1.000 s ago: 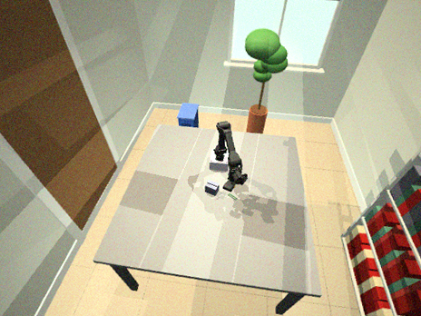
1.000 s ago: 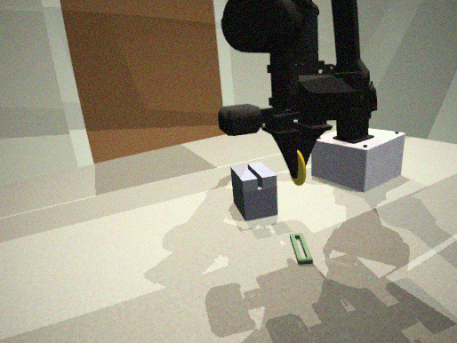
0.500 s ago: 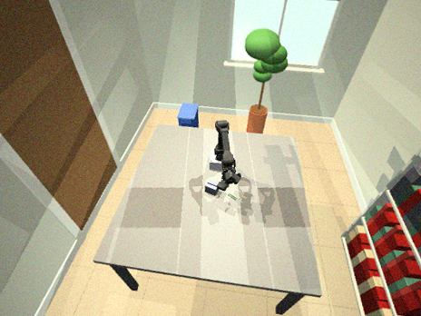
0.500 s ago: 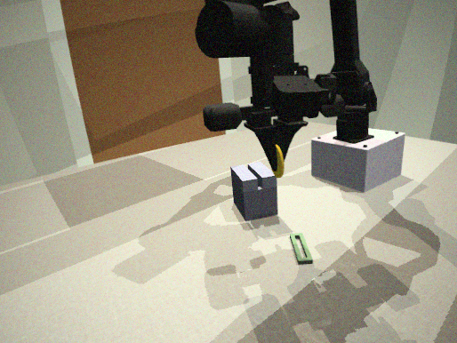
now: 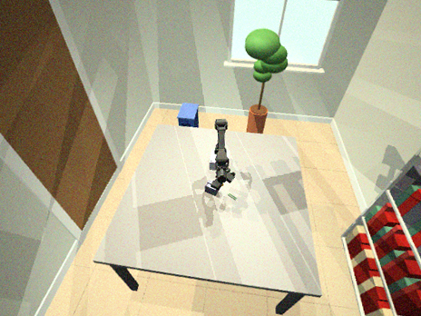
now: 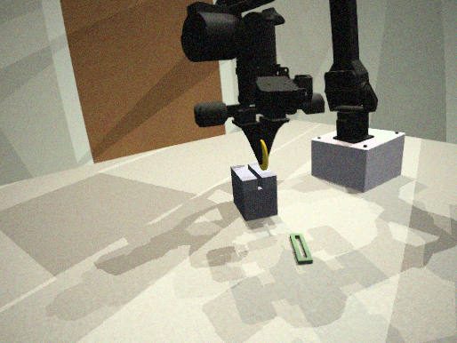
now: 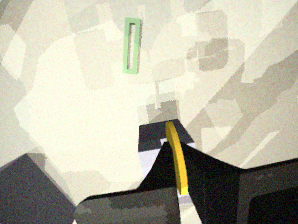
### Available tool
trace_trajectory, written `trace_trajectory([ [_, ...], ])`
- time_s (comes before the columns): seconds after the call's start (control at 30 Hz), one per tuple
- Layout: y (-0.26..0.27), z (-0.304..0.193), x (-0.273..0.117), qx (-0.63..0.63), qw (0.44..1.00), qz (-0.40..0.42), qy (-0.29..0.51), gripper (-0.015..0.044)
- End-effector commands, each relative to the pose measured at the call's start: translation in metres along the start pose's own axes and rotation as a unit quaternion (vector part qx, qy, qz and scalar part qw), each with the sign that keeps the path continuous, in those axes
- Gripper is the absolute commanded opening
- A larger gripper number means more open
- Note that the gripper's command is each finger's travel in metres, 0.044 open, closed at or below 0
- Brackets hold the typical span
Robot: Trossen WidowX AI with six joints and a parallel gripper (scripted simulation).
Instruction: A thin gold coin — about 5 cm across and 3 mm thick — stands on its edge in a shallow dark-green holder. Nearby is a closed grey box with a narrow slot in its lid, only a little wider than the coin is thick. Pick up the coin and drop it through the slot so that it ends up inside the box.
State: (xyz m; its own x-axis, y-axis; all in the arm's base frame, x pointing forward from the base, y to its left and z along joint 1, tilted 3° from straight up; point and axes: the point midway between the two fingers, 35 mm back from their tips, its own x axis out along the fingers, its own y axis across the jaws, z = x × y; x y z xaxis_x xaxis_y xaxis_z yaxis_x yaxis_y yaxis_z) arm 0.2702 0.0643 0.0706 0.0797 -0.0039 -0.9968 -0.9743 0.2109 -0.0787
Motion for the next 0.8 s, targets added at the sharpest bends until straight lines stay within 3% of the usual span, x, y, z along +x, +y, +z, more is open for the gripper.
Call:
trace_trajectory([
  [0.0, 0.0, -0.011, 0.001, -0.002, 1.0, 0.001, -0.001, 0.0],
  [0.77, 0.0, -0.062, 0.001, -0.002, 1.0, 0.0, 0.002, 0.0004],
])
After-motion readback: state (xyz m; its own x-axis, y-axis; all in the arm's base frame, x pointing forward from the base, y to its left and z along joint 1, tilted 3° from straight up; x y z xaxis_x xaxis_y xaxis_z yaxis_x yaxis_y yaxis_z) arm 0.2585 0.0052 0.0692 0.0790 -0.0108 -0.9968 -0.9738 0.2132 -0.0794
